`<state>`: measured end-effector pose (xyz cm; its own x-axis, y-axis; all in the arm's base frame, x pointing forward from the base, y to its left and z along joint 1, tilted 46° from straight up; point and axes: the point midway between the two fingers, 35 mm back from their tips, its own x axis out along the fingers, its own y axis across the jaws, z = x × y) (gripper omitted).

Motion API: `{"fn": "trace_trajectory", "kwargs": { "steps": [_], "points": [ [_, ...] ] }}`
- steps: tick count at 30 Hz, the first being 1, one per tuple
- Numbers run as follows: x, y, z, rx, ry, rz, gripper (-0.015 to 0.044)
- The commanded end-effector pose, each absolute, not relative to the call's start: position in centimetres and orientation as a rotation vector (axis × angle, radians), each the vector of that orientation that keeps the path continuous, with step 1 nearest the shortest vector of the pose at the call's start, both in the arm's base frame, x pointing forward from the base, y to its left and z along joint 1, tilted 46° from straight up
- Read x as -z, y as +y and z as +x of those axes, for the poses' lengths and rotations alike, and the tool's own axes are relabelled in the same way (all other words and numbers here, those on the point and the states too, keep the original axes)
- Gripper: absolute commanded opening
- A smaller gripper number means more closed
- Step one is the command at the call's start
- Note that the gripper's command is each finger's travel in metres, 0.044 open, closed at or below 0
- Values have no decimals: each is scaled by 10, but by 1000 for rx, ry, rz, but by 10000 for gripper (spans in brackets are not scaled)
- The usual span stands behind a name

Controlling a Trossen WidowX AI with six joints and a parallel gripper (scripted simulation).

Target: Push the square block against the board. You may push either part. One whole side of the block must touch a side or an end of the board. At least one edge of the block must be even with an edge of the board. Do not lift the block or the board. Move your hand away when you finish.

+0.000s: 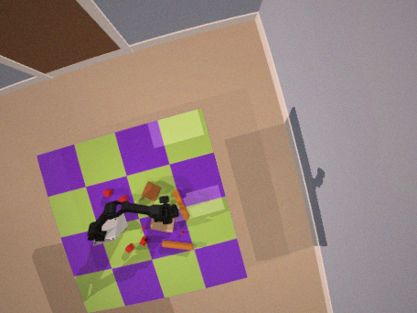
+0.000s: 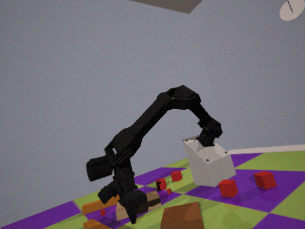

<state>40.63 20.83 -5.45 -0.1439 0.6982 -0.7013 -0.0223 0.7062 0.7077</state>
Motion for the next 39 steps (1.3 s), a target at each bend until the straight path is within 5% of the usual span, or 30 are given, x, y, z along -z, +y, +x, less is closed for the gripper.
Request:
{"fn": "trace_trajectory", "kwargs": {
  "steps": [1, 27, 39],
  "points": [
    [55, 207, 398, -683, 1614, 567, 0],
    [15, 167, 390, -681, 1615, 565, 0],
    [-36, 219, 380, -926, 1449, 303, 0]
  ]
}}
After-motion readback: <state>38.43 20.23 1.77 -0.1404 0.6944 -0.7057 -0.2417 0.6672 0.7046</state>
